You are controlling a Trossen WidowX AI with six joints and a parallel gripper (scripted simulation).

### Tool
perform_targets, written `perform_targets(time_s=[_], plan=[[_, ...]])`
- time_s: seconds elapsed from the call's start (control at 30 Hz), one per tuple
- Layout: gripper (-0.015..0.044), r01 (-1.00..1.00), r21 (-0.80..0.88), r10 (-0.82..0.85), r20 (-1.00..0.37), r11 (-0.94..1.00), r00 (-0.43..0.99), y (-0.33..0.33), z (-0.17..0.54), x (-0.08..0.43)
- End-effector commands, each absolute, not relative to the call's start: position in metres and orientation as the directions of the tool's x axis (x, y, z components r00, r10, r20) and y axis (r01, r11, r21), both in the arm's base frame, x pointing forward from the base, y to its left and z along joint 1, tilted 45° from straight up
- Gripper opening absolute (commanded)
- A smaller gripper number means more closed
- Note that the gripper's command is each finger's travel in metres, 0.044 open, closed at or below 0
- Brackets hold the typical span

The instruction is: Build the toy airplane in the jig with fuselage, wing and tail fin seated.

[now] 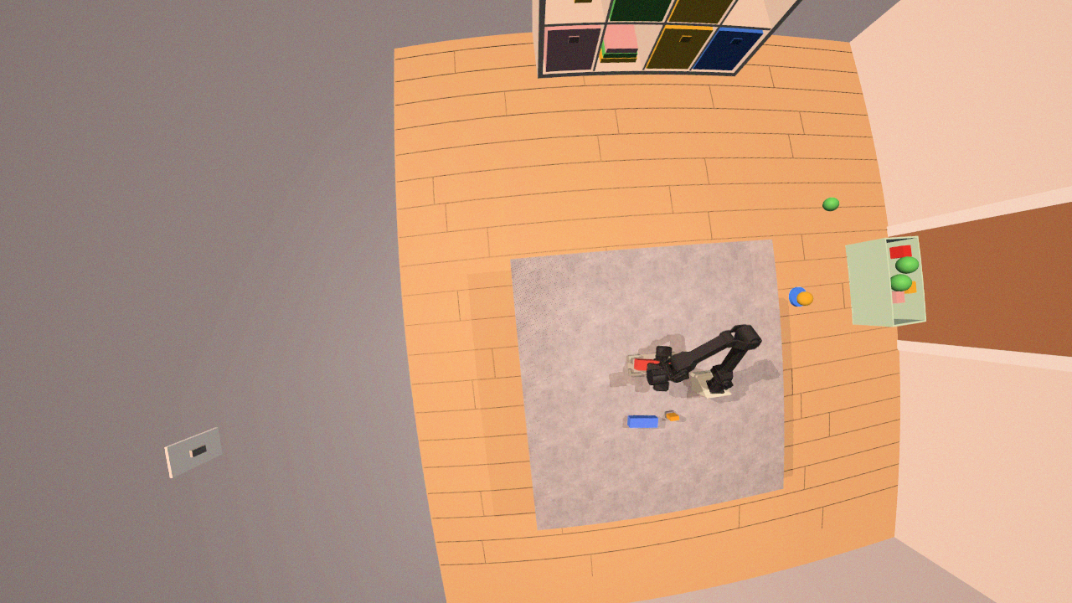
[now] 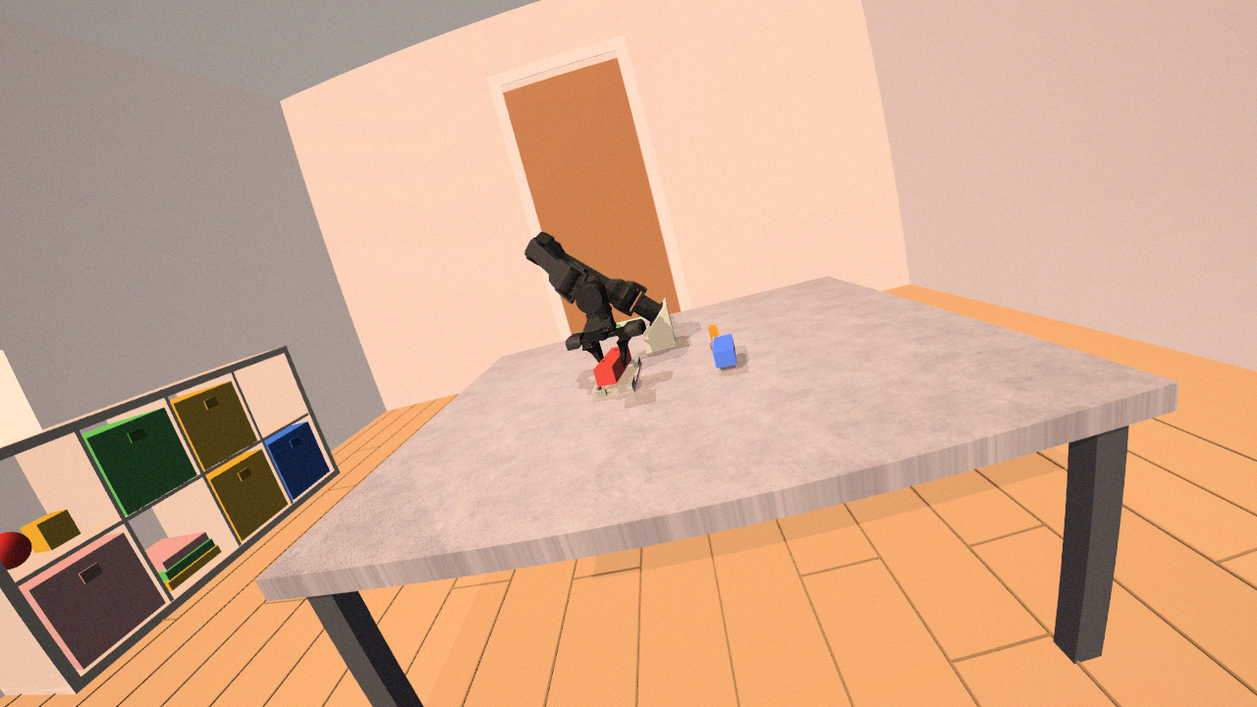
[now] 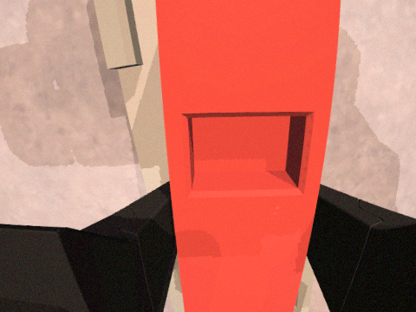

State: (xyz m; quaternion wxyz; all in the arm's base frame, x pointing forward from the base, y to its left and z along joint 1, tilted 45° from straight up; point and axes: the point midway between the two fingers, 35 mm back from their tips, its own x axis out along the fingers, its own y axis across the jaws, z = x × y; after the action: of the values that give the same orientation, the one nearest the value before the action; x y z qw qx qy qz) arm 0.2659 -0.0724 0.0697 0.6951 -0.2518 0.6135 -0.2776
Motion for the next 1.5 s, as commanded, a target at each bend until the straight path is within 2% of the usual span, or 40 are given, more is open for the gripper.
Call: perform_targets(time_s=[0.0,0.53,0.7,1.0,1.3,1.47], plan=[[0.003,0.078,-0.69,-0.695,-0.713,0.719,0.093,-0.072,0.07,0.266],[0.044,0.078,-0.69,-0.695,-0.713,0.719,0.093,-0.072,0.07,0.266],[0.044,0.078,-0.69,-0.694,-0.714,0.72,0.094,-0.07,0.071,0.266],[0.044,0.07,-0.693,-0.696,-0.712,0.718,0.09,0.002,0.145,0.256],[0.044,0.059,-0.69,-0.692,-0.716,0.722,0.092,0.008,0.14,0.265],[0.044,0.07,-0.66,-0.664,-0.741,0.748,0.101,0.047,0.108,0.286]])
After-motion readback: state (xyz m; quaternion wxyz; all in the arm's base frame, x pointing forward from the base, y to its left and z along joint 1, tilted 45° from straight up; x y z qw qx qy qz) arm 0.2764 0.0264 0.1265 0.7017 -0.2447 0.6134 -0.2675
